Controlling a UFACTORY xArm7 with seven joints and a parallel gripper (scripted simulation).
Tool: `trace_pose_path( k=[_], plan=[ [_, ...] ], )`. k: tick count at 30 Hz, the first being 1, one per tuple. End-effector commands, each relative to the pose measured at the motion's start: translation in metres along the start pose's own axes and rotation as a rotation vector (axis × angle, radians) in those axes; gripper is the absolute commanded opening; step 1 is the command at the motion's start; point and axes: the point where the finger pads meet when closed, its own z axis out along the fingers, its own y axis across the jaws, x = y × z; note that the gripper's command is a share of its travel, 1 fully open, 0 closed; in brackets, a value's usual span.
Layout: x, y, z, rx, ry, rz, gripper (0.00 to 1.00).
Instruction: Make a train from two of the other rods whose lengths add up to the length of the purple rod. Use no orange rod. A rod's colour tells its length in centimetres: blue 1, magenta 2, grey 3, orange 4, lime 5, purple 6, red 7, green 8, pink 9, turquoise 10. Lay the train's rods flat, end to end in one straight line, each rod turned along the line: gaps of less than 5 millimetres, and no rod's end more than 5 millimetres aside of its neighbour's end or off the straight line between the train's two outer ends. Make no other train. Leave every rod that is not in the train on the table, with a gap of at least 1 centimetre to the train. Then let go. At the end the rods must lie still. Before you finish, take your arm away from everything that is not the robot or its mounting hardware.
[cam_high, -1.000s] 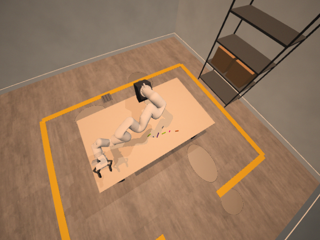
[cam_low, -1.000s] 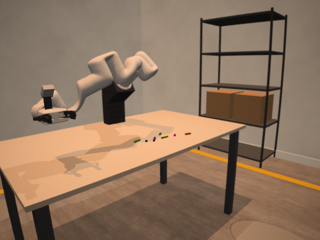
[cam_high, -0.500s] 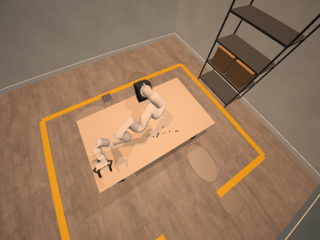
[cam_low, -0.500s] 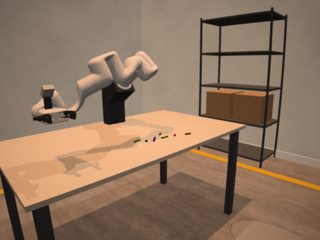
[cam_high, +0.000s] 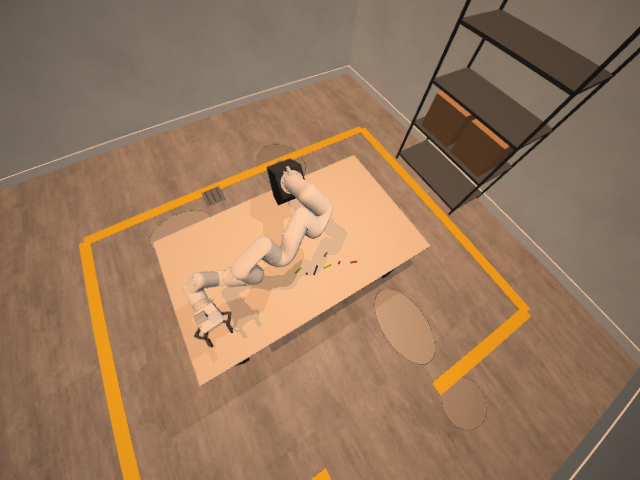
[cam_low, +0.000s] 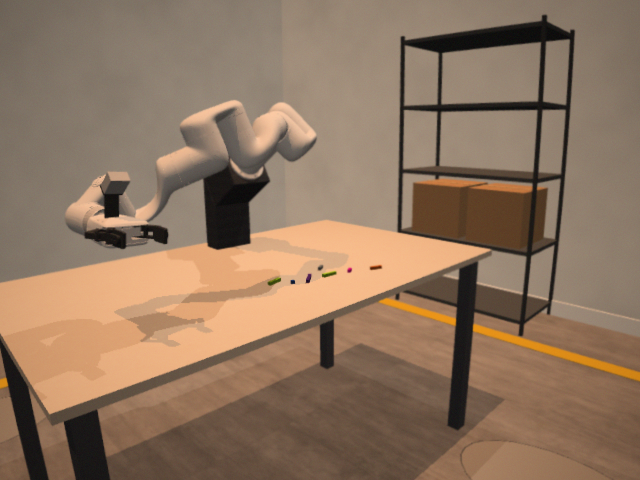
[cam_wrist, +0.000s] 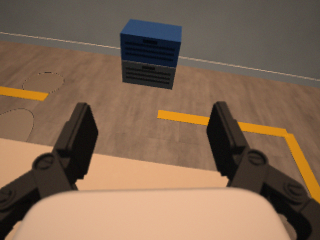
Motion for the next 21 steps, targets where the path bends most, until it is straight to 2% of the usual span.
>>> trace_pose_path(
  k=[1,4,5,6,8,11,12,13,15,18,20,21],
  plan=[
    [-0.002,-0.027,-0.005,0.04,-0.07,-0.063,1.0],
    [-0.009,-0.054,-0.009,0.099,-0.132,-0.118,1.0],
    [-0.009,-0.054,-0.009,0.099,-0.132,-0.118,1.0],
    [-0.012,-0.068,-0.012,0.13,-0.162,-0.147,1.0],
    [-0.012,-0.068,-0.012,0.13,-0.162,-0.147,1.0],
    [-0.019,-0.097,-0.017,0.195,-0.229,-0.207,1.0],
    [-0.019,-0.097,-0.017,0.195,-0.229,-0.207,1.0],
    [-0.023,-0.113,-0.02,0.228,-0.265,-0.238,1.0],
    [-0.023,-0.113,-0.02,0.228,-0.265,-0.238,1.0],
    [-0.029,-0.144,-0.026,0.298,-0.335,-0.303,1.0],
    [-0.029,-0.144,-0.026,0.298,-0.335,-0.303,1.0],
    [-0.034,-0.161,-0.029,0.335,-0.375,-0.337,1.0]
  ],
)
